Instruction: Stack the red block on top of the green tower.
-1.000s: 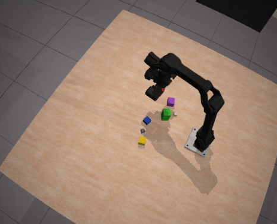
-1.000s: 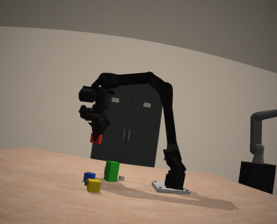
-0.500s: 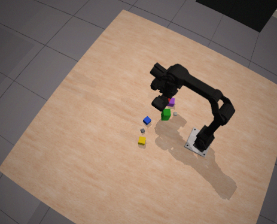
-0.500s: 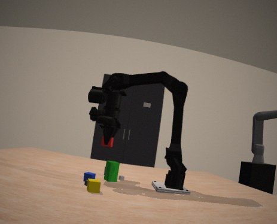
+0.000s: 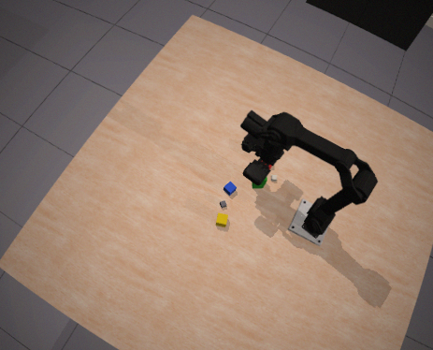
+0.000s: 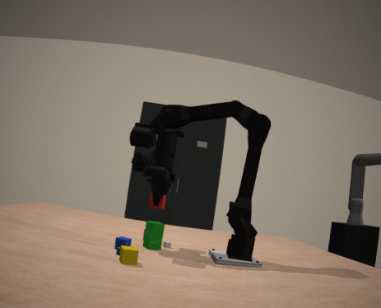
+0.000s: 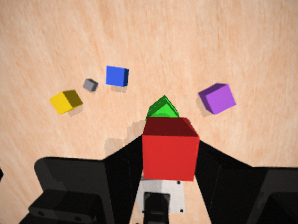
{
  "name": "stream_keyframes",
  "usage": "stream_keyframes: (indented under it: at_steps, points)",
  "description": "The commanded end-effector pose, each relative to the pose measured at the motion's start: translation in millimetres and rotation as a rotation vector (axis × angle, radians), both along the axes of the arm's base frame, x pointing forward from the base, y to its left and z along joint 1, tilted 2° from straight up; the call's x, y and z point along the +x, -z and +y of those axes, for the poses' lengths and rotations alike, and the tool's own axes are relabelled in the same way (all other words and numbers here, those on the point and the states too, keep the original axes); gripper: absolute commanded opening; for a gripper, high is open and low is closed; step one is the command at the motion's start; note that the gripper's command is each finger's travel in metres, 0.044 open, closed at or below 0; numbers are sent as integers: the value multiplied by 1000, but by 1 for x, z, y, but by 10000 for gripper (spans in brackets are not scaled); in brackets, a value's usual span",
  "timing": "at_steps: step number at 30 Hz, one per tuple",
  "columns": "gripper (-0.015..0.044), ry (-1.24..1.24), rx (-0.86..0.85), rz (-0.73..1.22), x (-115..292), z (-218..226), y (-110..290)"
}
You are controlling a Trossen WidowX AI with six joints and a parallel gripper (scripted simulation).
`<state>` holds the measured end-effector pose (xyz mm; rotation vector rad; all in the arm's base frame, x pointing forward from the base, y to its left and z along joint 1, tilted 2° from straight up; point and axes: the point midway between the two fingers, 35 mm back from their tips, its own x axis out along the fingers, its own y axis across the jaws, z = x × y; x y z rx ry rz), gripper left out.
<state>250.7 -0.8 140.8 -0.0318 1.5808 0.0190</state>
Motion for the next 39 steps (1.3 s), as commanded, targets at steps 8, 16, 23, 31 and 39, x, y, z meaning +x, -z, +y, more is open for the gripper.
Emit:
stream_keyframes:
  at_steps: [8,16,23,31,39]
  points:
    - [0,4,3,6,-2,1,23]
    - [0,4,3,6,-3,1,40]
    - [0,4,3,6,-3,1,41]
    - [0,4,3,6,-3,1,41]
    - [0,4,3,6,-3,1,41]
